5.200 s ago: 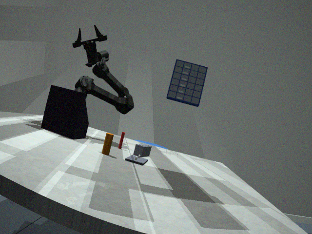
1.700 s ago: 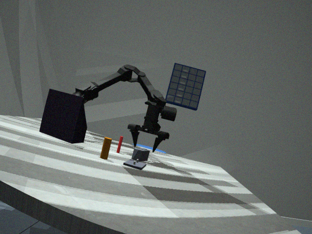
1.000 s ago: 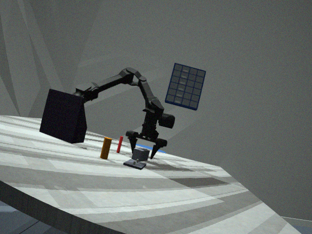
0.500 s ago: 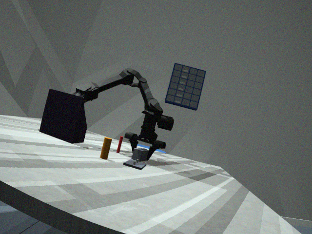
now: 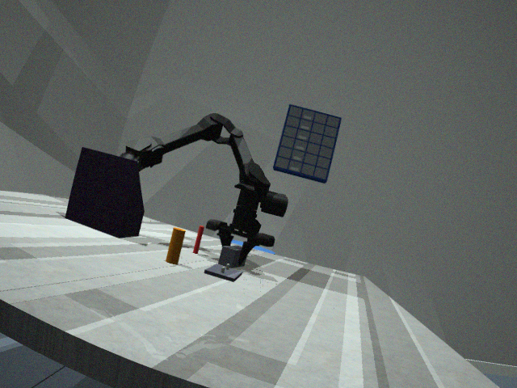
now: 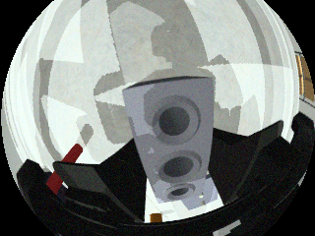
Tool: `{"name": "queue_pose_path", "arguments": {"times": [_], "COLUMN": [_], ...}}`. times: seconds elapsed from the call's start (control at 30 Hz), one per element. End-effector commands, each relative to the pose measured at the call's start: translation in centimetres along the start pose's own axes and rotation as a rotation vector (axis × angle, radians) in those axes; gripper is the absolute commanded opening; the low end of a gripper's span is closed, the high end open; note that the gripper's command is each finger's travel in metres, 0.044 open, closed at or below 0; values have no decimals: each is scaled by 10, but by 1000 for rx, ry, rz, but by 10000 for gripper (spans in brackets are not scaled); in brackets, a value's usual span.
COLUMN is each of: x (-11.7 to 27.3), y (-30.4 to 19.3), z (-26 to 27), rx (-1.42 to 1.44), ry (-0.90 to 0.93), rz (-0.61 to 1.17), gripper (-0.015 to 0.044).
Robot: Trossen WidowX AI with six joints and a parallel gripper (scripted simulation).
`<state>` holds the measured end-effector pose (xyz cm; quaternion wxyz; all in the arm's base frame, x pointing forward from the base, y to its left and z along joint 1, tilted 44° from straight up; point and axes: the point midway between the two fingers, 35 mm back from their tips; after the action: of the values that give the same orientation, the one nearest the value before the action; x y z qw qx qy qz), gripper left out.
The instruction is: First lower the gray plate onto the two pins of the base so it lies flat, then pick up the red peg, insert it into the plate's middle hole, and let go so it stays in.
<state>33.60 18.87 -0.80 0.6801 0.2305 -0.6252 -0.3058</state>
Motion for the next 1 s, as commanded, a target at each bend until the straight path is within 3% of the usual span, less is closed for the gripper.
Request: {"name": "queue_pose_path", "arguments": {"times": [0.0, 0.23, 0.97], "x": [-1, 3, 72], "y": [-2, -2, -3], "z": [1, 0, -6], "rx": [-9, -8, -8], "ry": [2, 1, -1], "rz": [5, 6, 17], "gripper": [12, 0, 0]}}
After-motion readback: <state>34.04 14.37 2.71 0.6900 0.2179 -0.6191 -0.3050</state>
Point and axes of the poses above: the point midway between the two fingers, 35 mm back from their tips, its own x axis back along the fingers, its own z axis across the jaws, y = z × x, and after that the axes turned 2 degrees about x, right-handed
